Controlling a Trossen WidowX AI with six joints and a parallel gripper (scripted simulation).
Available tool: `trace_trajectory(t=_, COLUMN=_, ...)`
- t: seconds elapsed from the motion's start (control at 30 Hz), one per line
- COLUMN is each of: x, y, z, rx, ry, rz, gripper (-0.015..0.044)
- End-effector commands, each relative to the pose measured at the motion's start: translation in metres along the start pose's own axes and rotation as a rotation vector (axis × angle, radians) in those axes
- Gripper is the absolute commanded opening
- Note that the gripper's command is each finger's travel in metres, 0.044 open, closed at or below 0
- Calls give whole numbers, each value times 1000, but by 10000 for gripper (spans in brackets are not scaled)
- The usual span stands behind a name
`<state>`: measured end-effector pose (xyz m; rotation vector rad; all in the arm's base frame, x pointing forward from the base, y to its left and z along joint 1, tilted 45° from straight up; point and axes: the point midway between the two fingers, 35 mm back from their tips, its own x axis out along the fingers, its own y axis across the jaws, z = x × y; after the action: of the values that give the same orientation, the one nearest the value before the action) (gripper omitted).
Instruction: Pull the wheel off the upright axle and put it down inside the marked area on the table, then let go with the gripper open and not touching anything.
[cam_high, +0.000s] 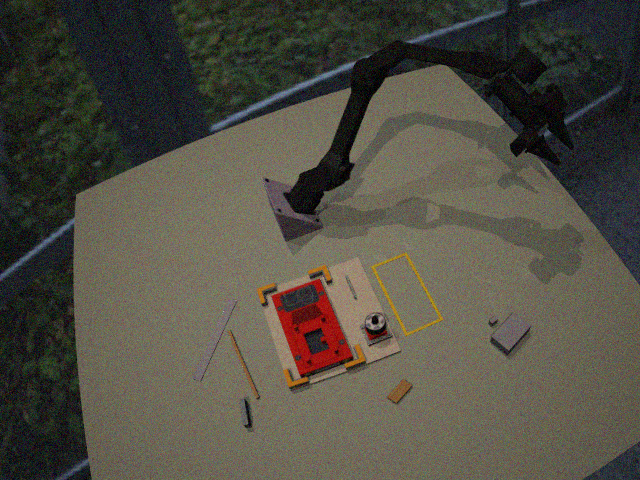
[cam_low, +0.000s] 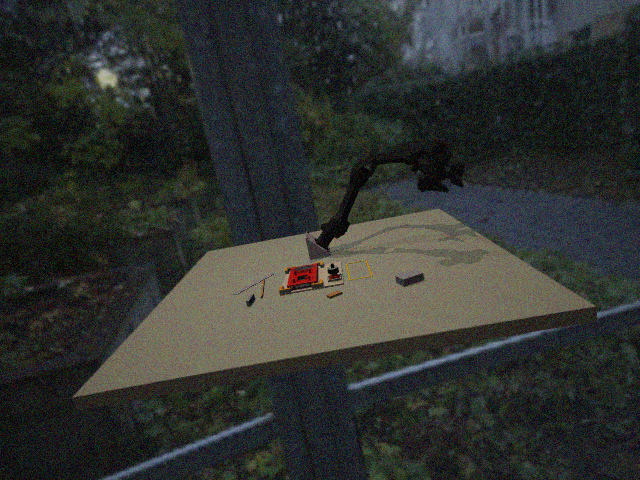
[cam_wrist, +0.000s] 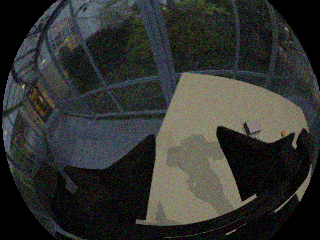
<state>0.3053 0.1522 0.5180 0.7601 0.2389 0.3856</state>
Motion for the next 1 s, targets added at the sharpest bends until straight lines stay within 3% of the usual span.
trace_trajectory(t=0.0, x=35, y=-58, z=-16, rx=-98, ry=111, rz=-155, gripper=300)
trace_trajectory(t=0.27, x=62, y=-157, z=-29, rx=-183, ry=291, rz=-364, gripper=300)
trace_trajectory(t=0.5, x=67, y=-268, z=-53, rx=-207, ry=591, rz=-500, gripper=300)
trace_trajectory(t=0.73, x=38, y=-372, z=-78, rx=-87, ry=880, rz=-510, gripper=300)
trace_trajectory(t=0.97, x=-14, y=-453, z=-100, rx=166, ry=1045, rz=-371, gripper=300)
